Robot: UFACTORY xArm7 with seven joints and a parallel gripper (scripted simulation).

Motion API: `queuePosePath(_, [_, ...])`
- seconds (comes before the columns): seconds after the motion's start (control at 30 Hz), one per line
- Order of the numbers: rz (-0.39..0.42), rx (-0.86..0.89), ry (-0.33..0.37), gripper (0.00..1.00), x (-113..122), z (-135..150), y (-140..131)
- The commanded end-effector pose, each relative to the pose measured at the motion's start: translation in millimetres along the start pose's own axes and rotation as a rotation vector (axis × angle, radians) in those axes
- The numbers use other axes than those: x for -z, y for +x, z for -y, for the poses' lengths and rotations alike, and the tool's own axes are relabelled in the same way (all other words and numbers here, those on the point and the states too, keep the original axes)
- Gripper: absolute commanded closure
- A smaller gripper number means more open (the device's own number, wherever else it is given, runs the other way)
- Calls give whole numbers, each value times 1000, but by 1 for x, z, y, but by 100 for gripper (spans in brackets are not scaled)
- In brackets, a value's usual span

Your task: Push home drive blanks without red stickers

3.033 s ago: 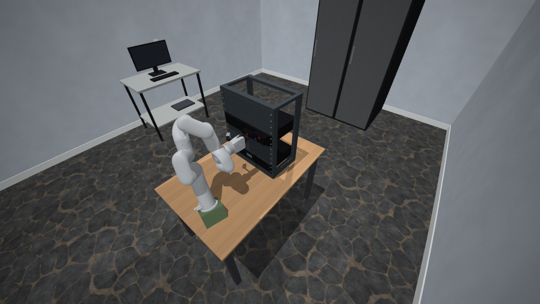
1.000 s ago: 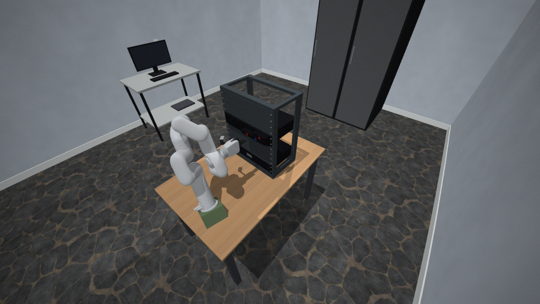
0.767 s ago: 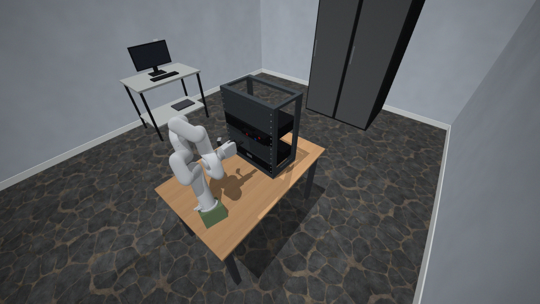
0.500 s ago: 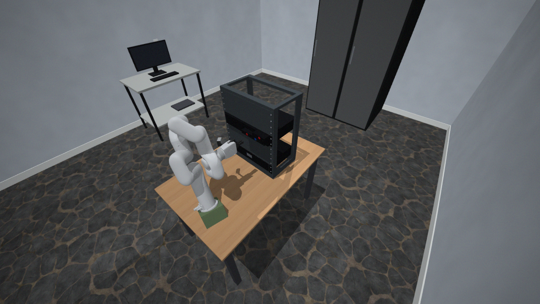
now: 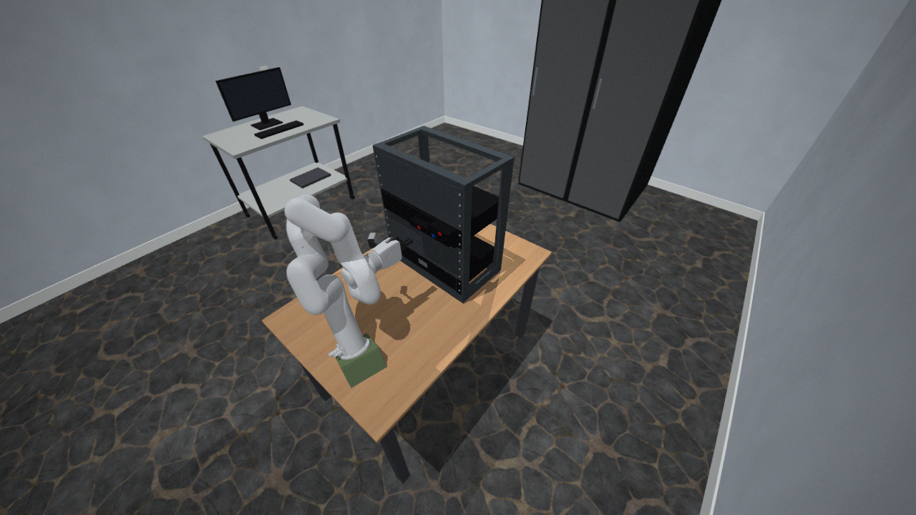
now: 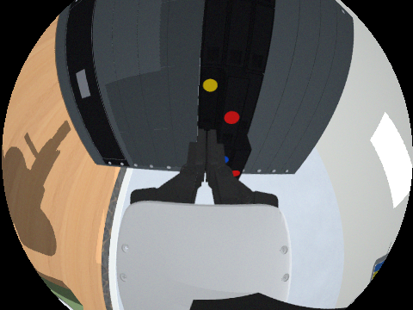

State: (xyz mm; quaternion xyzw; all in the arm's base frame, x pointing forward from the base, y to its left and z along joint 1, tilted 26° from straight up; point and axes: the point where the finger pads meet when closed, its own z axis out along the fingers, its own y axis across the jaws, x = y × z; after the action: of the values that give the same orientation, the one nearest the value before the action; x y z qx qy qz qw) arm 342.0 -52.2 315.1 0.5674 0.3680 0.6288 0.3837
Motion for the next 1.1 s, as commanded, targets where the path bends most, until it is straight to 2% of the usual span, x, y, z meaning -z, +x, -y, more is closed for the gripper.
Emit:
queuePosePath(0.0, [14,0,1,100,13,-2,-4])
queuePosePath(0.23, [14,-1,4,100,14,-5,-15])
queuePosePath(0.47, [14,-1,4,100,18,-14,-49])
queuePosePath(0.67, [13,0,3,100,19,-18,-64])
queuePosePath(0.77, [14,1,1,100,21,-23,-83])
queuePosePath(1.07, [-15,0,0,100,23,-29,-106])
